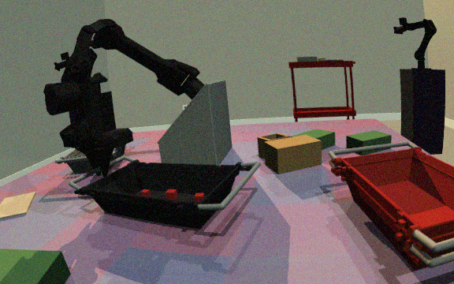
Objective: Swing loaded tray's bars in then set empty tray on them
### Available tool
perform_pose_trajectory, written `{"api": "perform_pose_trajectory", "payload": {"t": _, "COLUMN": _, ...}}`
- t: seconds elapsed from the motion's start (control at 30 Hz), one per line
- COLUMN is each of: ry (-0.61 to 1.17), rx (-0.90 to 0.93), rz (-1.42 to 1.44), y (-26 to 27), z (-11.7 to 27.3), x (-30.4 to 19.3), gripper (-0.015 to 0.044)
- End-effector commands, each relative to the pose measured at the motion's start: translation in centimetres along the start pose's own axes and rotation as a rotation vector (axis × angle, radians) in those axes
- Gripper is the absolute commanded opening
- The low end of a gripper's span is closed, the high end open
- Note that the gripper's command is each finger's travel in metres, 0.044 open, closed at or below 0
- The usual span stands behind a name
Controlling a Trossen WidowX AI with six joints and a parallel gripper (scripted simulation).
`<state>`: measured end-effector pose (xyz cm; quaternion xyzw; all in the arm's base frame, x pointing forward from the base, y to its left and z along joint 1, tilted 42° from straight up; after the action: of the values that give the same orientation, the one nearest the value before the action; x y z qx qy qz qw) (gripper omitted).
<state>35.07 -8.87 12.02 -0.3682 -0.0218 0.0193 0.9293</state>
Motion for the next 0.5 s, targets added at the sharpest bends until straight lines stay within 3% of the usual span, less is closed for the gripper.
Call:
{"api": "perform_pose_trajectory", "payload": {"t": 0.0, "ry": -0.009, "rx": 0.01, "rz": 0.001, "y": 1.0, "z": 1.3, "x": 0.2, "gripper": 0.0084}}
{"api": "perform_pose_trajectory", "payload": {"t": 0.47, "ry": -0.009, "rx": 0.012, "rz": 0.001, "y": 3.8, "z": 2.0, "x": 0.7, "gripper": 0.0084}}
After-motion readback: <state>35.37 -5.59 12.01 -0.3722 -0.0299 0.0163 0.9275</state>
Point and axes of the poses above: the point midway between the two fingers, 35 mm back from their tips, its own z axis back along the fingers, its own y axis across the jaws, x = y × z, the point moved 9 cm from there along z, back along the fingers, and after that the axes turned 9 degrees about z, right-handed, at the moved point
